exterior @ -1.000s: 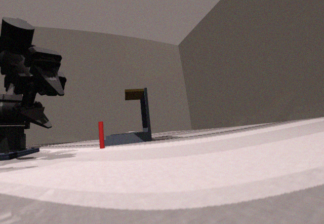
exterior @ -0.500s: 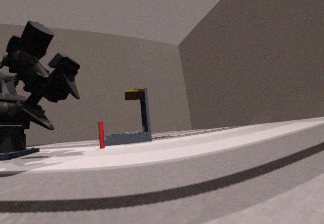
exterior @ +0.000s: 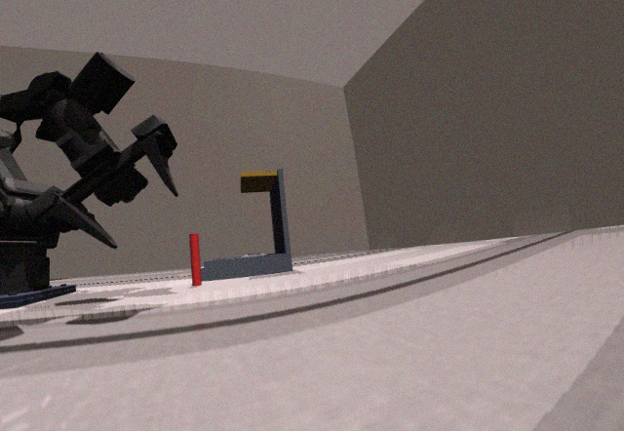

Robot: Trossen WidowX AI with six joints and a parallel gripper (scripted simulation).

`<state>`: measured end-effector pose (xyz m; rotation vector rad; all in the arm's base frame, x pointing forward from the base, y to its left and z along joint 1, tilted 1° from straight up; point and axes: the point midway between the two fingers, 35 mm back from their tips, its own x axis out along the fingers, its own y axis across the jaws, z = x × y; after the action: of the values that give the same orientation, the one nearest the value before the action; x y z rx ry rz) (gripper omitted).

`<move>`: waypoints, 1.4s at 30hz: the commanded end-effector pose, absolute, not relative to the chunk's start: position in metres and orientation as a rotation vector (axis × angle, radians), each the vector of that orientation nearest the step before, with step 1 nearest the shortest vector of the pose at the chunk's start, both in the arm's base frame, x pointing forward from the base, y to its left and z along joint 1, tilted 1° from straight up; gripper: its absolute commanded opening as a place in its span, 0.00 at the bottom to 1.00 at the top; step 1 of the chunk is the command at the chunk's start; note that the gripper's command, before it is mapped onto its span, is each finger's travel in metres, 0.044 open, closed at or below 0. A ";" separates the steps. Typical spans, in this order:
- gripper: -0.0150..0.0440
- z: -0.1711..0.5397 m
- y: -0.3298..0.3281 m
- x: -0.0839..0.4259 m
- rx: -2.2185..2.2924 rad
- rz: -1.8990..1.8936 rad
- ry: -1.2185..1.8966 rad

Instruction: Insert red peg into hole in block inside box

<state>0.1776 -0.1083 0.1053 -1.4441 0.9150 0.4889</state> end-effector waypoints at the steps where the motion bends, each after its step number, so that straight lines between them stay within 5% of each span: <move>1: 1.00 0.106 -0.105 0.184 -1.537 0.538 0.908; 42: 1.00 0.122 -0.050 0.245 -2.470 0.933 0.698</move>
<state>0.2403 -0.0555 0.1196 -2.3887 0.7211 0.9101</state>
